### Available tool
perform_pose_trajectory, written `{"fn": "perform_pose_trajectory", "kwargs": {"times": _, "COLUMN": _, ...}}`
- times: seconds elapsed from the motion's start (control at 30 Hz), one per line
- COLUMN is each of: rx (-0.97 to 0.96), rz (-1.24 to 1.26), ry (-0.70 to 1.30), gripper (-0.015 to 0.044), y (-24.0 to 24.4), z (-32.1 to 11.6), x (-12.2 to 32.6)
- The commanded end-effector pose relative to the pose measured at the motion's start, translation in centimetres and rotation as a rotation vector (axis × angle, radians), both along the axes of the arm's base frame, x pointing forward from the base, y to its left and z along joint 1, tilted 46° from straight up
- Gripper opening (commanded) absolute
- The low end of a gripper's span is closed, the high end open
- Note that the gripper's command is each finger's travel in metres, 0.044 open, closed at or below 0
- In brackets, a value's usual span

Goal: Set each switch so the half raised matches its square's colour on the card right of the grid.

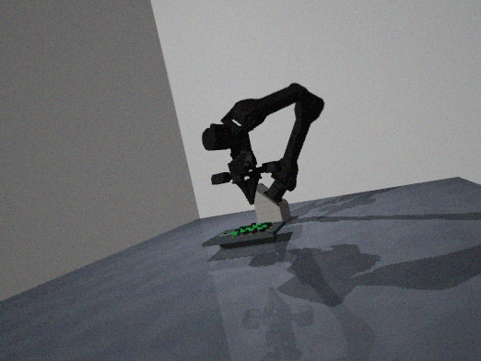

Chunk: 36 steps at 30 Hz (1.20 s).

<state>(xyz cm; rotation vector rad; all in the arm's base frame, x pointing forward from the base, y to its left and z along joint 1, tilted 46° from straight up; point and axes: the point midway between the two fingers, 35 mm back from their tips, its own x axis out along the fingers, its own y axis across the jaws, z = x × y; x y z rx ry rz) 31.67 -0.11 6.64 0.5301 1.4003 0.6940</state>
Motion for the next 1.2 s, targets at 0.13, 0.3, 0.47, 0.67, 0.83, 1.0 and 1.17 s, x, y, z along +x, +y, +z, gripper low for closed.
{"fn": "perform_pose_trajectory", "kwargs": {"times": 0.13, "rx": -0.002, "rz": 0.003, "ry": 0.012, "gripper": 0.0, "y": -2.2, "z": -2.6, "x": 1.5}}
{"fn": "perform_pose_trajectory", "kwargs": {"times": 0.3, "rx": -0.004, "rz": 0.02, "ry": 0.028, "gripper": 0.0, "y": 0.1, "z": -4.9, "x": 1.6}}
{"fn": "perform_pose_trajectory", "kwargs": {"times": 0.47, "rx": -0.004, "rz": 0.02, "ry": 0.028, "gripper": 0.0, "y": 0.2, "z": -5.0, "x": 1.6}}
{"fn": "perform_pose_trajectory", "kwargs": {"times": 0.67, "rx": -0.004, "rz": 0.02, "ry": 0.028, "gripper": 0.0, "y": 0.9, "z": -5.6, "x": 1.6}}
{"fn": "perform_pose_trajectory", "kwargs": {"times": 0.83, "rx": -0.004, "rz": 0.02, "ry": 0.028, "gripper": 0.0, "y": 1.2, "z": -5.9, "x": 1.6}}
{"fn": "perform_pose_trajectory", "kwargs": {"times": 1.0, "rx": -0.003, "rz": 0.02, "ry": 0.028, "gripper": 0.0, "y": 1.8, "z": -6.5, "x": 1.7}}
{"fn": "perform_pose_trajectory", "kwargs": {"times": 1.17, "rx": -0.003, "rz": 0.02, "ry": 0.028, "gripper": 0.0, "y": 1.9, "z": -6.5, "x": 1.7}}
